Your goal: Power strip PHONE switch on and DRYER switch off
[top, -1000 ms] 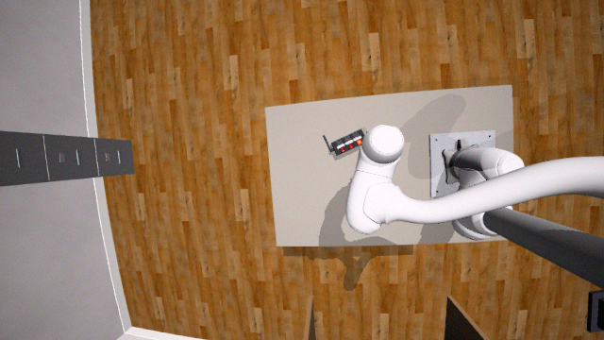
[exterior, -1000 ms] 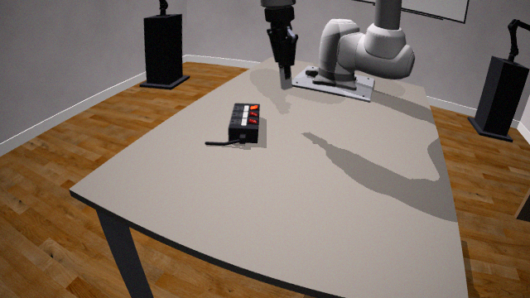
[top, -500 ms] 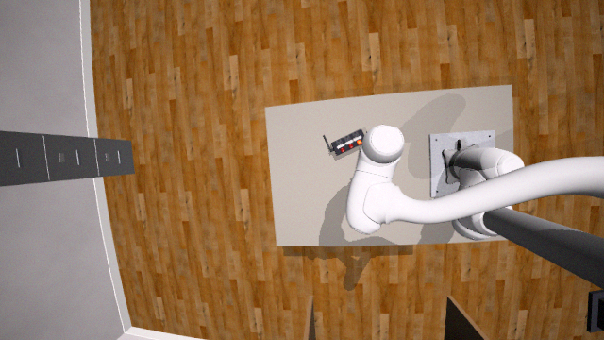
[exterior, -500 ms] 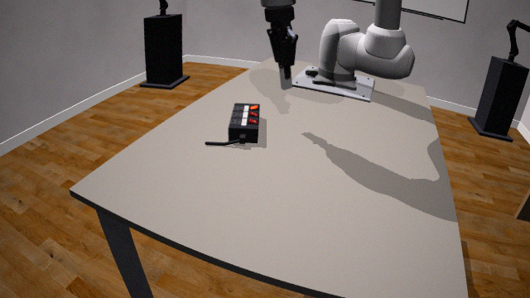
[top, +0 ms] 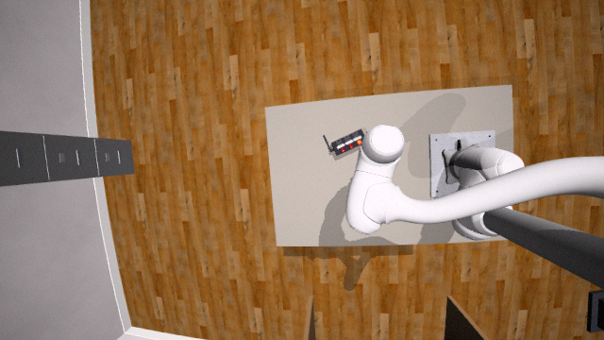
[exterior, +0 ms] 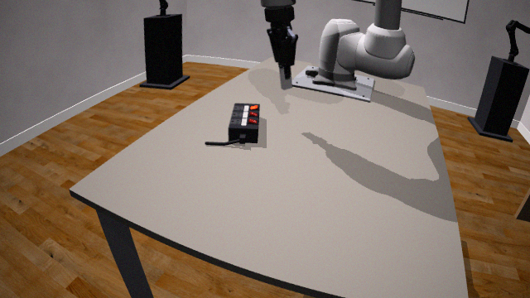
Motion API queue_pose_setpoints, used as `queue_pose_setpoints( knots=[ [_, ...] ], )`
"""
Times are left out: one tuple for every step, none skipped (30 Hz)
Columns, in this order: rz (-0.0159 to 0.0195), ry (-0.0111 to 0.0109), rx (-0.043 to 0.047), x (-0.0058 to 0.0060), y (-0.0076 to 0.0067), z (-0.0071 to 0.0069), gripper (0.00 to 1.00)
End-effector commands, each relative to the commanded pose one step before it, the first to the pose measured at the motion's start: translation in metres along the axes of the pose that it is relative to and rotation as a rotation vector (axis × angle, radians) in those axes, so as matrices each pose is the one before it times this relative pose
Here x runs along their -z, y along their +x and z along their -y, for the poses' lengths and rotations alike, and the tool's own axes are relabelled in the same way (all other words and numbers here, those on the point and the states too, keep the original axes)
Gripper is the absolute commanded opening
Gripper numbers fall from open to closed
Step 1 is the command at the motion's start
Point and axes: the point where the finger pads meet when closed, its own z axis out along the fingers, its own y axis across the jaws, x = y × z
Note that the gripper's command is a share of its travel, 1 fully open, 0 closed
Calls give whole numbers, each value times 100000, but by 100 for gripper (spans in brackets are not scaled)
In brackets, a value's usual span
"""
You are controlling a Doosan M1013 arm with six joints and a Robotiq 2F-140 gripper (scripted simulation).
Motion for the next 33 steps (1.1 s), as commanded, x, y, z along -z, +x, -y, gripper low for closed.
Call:
queue_pose_setpoints(
  knots=[
    [4,19,6,7,-4,1,0],
    [0,0,0,0,0,0,0],
    [0,0,0,0,0,0,0],
    [0,0,0,0,0,0,0],
    [0,0,0,0,0,0,0],
    [0,0,0,0,0,0,0],
    [0,0,0,0,0,0,0],
    [0,0,0,0,0,0,0],
    [0,0,0,0,0,0,0],
    [0,0,0,0,0,0,0],
    [0,0,0,0,0,0,0],
    [0,0,0,0,0,0,0],
    [0,0,0,0,0,0,0],
    [0,0,0,0,0,0,0],
    [0,0,0,0,0,0,0],
    [0,0,0,0,0,0,0],
    [0,0,0,0,0,0,0],
    [0,0,0,0,0,0,0],
    [0,0,0,0,0,0,0],
    [0,0,0,0,0,0,0],
    [0,0,0,0,0,0,0],
    [0,0,0,0,0,0,100],
    [0,0,0,0,0,0,100],
    [0,0,0,0,0,0,100],
    [0,0,0,0,0,0,100],
    [0,0,0,0,0,0,100],
    [0,0,0,0,0,0,100],
    [0,0,0,0,0,0,100],
    [0,0,0,0,0,0,100],
    [0,0,0,0,0,0,100],
    [0,0,0,0,0,0,100],
    [0,0,0,0,0,0,100],
    [0,0,0,0,0,0,100]
  ],
)
